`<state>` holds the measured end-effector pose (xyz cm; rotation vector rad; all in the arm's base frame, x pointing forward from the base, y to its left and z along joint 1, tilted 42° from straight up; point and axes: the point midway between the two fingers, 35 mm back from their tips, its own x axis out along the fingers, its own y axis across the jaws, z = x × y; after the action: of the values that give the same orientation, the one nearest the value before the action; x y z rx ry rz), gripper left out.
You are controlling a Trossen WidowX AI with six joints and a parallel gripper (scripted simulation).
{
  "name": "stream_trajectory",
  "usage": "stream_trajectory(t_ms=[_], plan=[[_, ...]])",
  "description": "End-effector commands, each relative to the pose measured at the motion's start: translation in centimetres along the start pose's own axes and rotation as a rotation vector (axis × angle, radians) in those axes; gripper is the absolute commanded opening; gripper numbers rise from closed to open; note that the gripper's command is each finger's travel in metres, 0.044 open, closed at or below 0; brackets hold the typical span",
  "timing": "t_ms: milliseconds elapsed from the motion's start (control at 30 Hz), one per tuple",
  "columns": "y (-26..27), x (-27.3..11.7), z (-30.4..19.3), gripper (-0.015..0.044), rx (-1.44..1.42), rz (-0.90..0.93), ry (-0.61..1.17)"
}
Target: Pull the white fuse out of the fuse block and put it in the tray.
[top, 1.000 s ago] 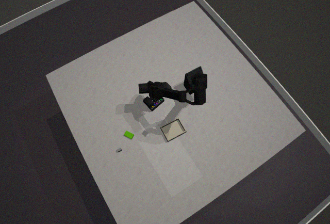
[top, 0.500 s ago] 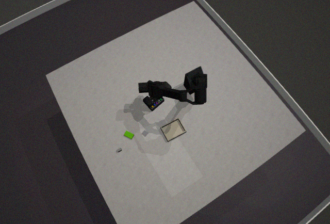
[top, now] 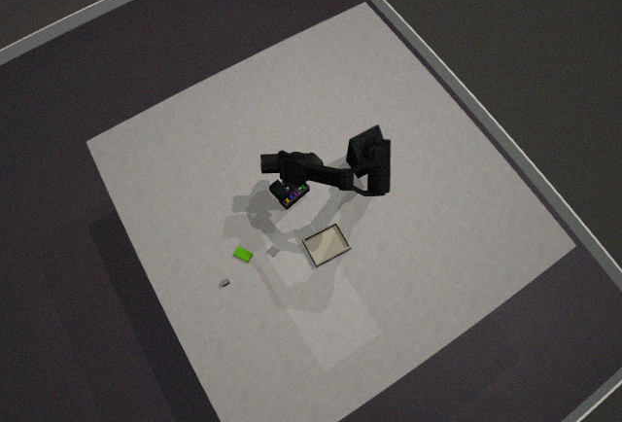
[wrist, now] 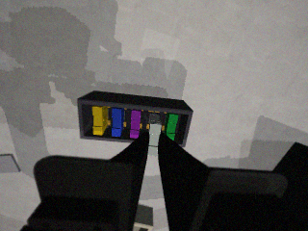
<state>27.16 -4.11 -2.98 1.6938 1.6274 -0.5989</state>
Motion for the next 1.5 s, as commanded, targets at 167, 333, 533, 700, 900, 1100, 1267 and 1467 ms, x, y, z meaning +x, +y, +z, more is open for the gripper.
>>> stream_trajectory(t_ms=[167,333,533,700,900,1100,1267,1467], plan=[[0.0,-0.5,0.0,0.0000,-0.002,-0.002,-0.002],[0.0,-0.7,0.0,0.0000,-0.002,-0.002,-0.002],[-0.1,-1.0,0.0,0.0000,-0.002,-0.002,-0.002],[0.0,-1.4,0.0,0.0000,-0.002,-0.002,-0.002],[0.0,-2.4,0.0,0.0000,-0.002,-0.002,-0.002],[-0.1,-3.3,0.0,0.0000,-0.002,-0.002,-0.002],[0.5,-3.4,-0.7,0.0000,-0.001,-0.004,-0.007],[2.5,-3.5,-4.0,0.0000,0.001,-0.006,-0.023]])
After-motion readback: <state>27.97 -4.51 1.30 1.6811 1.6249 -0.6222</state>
